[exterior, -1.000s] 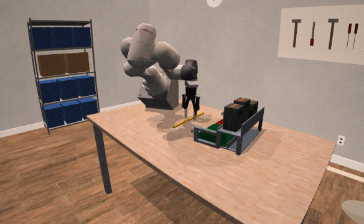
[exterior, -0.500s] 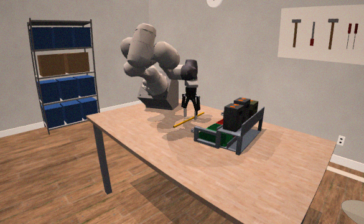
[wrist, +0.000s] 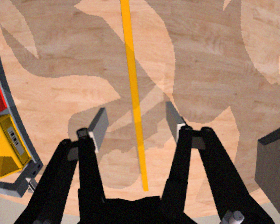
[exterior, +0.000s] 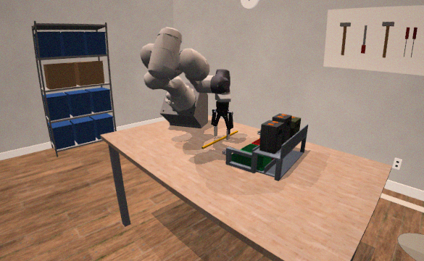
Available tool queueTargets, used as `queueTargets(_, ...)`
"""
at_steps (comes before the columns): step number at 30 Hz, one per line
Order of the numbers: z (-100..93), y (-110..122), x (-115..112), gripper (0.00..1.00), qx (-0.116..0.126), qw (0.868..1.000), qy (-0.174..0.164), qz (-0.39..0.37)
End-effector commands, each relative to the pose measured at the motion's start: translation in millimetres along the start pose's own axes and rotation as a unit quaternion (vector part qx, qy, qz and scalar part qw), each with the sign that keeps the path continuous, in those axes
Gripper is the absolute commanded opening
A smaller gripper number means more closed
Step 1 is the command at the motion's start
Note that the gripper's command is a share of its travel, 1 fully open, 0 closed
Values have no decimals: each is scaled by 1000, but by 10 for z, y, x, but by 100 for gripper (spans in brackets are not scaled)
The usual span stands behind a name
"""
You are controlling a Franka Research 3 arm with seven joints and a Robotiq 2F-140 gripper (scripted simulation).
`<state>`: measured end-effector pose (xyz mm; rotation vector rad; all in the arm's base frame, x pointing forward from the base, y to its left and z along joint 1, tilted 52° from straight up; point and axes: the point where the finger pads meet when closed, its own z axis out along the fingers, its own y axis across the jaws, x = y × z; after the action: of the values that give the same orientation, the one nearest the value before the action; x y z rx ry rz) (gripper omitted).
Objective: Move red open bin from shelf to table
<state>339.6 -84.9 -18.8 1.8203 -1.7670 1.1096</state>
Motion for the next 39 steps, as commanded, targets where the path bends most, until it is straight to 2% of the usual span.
queueTargets(1,-1,0,-1,57,0,1000,0,0)
queueTargets(30,-1,0,-1,57,0,1000,0,0)
queueTargets(35,-501,2,-1,57,0,1000,0,0)
queueTargets(39,-501,2,-1,57,0,1000,0,0)
